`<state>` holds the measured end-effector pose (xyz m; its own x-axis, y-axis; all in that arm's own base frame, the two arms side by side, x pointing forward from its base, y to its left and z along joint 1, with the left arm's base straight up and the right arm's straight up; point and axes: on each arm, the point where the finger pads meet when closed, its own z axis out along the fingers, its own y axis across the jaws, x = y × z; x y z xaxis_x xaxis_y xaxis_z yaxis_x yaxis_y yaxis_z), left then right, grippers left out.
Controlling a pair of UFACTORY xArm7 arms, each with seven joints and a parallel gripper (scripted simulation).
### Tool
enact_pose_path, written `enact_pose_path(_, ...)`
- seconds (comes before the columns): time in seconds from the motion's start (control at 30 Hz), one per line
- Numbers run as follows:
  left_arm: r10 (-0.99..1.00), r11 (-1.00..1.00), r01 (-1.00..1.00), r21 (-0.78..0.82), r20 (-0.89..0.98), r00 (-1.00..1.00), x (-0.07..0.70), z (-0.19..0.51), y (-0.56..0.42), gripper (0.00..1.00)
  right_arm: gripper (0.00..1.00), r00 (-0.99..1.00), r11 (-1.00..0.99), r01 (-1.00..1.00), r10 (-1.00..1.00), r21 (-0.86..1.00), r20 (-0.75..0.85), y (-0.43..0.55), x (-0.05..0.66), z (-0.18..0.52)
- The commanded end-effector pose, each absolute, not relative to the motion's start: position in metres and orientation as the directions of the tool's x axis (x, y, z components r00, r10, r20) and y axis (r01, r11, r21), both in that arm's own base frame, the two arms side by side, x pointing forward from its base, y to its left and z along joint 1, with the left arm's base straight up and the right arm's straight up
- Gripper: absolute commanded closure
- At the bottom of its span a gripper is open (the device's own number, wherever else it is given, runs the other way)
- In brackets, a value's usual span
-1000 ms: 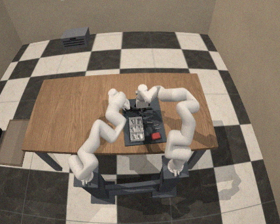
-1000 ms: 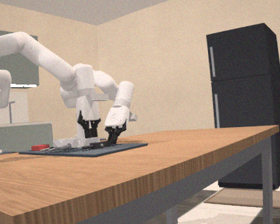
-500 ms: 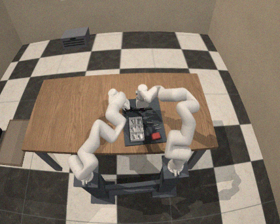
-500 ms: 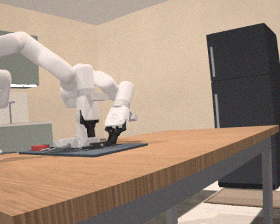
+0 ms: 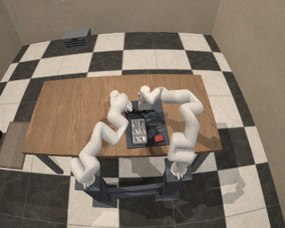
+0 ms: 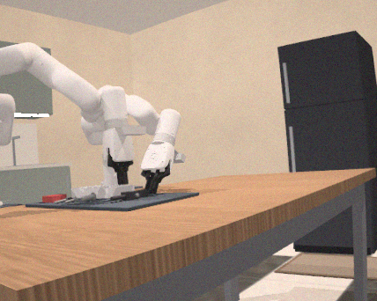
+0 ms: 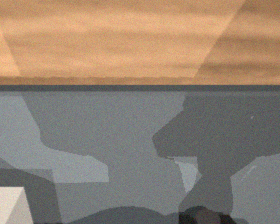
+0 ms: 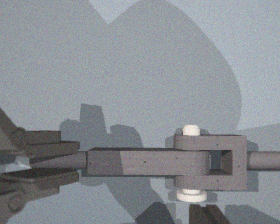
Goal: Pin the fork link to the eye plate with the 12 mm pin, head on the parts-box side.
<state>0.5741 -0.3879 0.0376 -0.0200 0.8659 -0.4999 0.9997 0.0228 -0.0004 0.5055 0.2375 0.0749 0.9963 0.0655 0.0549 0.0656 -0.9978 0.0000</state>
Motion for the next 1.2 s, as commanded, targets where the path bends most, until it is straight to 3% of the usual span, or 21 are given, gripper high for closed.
enact_pose_path(0.0,0.865,0.023,1.0,0.004,-0.502,-0.018,0.5754,0.0401,-0.3883,1.0,1.0,0.996,-0.998,0.066,0.066,-0.002,0.06,0.2383,0.5069,0.0771)
enact_pose_path(1.17,0.865,0.023,1.0,0.004,-0.502,-0.018,0.5754,0.0401,-0.3883,1.0,1.0,0.997,-0.998,0.067,0.067,-0.001,0.035,0.2381,0.5053,0.077)
